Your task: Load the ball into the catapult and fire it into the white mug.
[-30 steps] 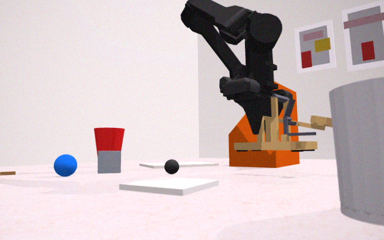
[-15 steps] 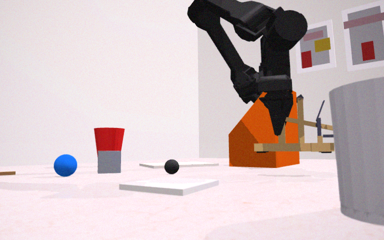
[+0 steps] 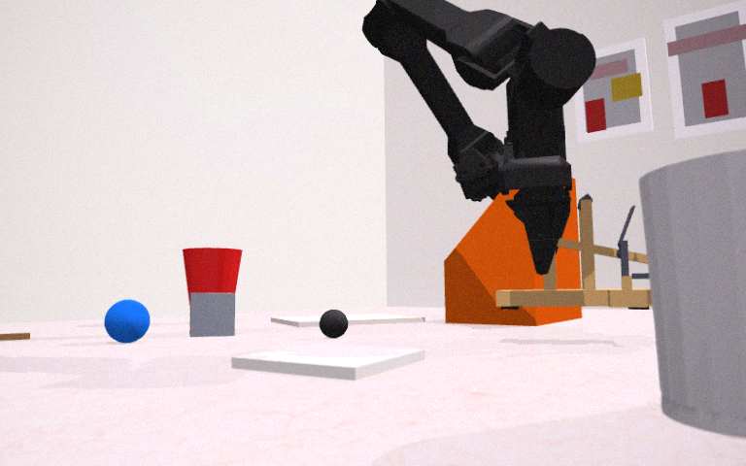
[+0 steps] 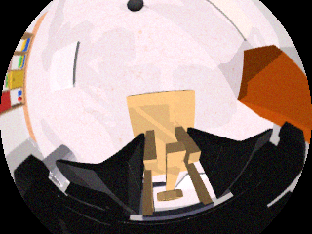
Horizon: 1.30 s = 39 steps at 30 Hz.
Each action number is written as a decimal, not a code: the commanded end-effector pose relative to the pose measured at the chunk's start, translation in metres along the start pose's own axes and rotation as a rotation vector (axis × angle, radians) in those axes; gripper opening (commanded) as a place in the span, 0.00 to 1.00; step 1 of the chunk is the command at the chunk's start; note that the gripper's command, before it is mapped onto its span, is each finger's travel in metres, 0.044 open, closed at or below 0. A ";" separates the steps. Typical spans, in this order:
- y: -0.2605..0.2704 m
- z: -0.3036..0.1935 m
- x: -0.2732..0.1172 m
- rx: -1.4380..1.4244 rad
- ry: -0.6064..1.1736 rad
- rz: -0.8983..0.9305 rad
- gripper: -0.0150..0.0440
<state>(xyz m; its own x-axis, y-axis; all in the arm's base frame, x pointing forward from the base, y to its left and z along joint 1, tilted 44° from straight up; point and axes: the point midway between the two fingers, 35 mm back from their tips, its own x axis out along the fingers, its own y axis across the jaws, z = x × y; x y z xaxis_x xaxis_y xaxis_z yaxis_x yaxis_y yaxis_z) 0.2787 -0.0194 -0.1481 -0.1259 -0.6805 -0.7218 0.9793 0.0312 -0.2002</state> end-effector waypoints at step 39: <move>0.000 0.000 0.031 -0.001 -0.002 -0.001 0.88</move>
<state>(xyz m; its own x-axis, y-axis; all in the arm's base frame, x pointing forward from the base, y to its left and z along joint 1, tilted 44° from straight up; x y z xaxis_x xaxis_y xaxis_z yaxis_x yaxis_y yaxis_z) 0.2749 -0.0407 -0.1703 -0.1252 -0.6824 -0.7202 0.9786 0.0346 -0.2029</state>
